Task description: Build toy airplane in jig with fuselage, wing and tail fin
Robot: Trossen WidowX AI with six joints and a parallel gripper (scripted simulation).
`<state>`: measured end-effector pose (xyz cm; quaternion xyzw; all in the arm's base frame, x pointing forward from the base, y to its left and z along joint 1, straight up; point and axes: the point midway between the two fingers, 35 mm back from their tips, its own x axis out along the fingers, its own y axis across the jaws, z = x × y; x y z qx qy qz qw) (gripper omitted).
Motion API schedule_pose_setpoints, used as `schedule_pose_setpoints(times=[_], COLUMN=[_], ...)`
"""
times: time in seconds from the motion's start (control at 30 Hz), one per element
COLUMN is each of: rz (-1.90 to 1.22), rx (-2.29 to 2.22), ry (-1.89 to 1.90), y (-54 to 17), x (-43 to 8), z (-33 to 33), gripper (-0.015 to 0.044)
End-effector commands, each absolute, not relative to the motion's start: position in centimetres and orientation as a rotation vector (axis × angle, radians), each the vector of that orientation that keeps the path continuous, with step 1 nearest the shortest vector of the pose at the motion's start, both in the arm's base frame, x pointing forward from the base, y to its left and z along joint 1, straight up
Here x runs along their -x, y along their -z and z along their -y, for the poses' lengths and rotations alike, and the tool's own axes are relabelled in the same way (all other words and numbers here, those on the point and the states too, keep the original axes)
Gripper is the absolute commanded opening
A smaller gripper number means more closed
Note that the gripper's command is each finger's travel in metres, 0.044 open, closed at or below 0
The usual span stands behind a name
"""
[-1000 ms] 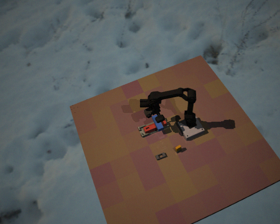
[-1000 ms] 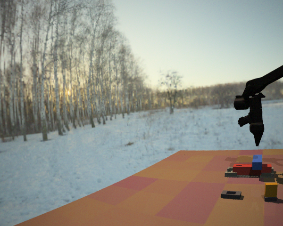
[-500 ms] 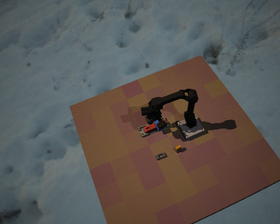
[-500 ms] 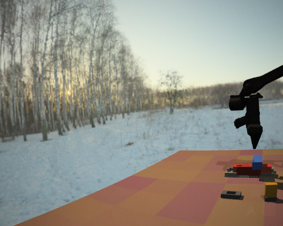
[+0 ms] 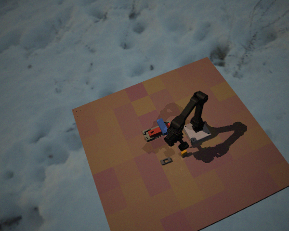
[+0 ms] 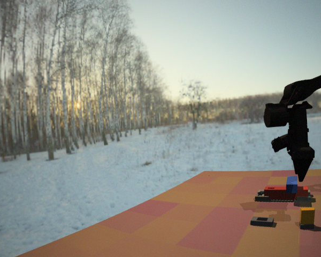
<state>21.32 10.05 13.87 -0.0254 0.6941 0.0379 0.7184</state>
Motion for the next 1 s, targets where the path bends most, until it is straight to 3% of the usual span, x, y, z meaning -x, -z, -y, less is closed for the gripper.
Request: schedule_pose_setpoints(times=[0.0,0.2,0.37,0.97], rz=[-1.546,-1.546,-1.546,-1.546], rx=[0.057,0.057,0.057,0.057], ry=[-0.084,-0.084,-0.084,-0.084], y=[-13.8,-13.6,-8.4,-5.8], x=[-18.5,-18.4,-18.5,-18.6], z=[-13.2,-13.3,-13.4,-13.5], gripper=[0.0440,0.0440,0.0440,0.0440])
